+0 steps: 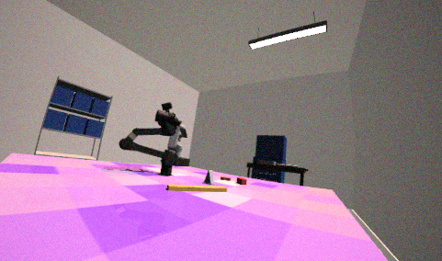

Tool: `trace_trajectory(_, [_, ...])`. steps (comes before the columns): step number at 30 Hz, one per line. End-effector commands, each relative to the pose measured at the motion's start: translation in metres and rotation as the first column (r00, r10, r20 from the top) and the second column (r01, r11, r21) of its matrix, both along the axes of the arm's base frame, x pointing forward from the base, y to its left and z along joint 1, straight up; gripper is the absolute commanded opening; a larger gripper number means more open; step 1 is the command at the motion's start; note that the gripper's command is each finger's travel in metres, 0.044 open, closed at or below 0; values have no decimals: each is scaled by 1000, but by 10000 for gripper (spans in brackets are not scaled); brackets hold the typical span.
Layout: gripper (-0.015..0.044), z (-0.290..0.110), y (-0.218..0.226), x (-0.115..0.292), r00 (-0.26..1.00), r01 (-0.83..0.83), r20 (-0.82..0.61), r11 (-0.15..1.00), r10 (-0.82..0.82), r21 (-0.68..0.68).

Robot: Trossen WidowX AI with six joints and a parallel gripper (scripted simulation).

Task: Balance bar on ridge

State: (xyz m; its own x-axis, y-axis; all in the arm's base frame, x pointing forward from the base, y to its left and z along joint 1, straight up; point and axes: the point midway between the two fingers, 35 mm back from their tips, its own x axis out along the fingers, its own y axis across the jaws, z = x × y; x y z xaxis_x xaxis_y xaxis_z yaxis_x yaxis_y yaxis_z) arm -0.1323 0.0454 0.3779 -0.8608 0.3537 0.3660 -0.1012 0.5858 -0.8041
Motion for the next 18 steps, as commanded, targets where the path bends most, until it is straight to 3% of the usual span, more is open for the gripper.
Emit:
trace_trajectory(1, [374,0,1,0,1000,1,-2,1000,-1,-2])
trace_trajectory(4, [315,4,9,4,999,21,-29,999,-22,-29])
trace_trajectory(18, [315,23,63,42,958,169,-197,965,-209,-201])
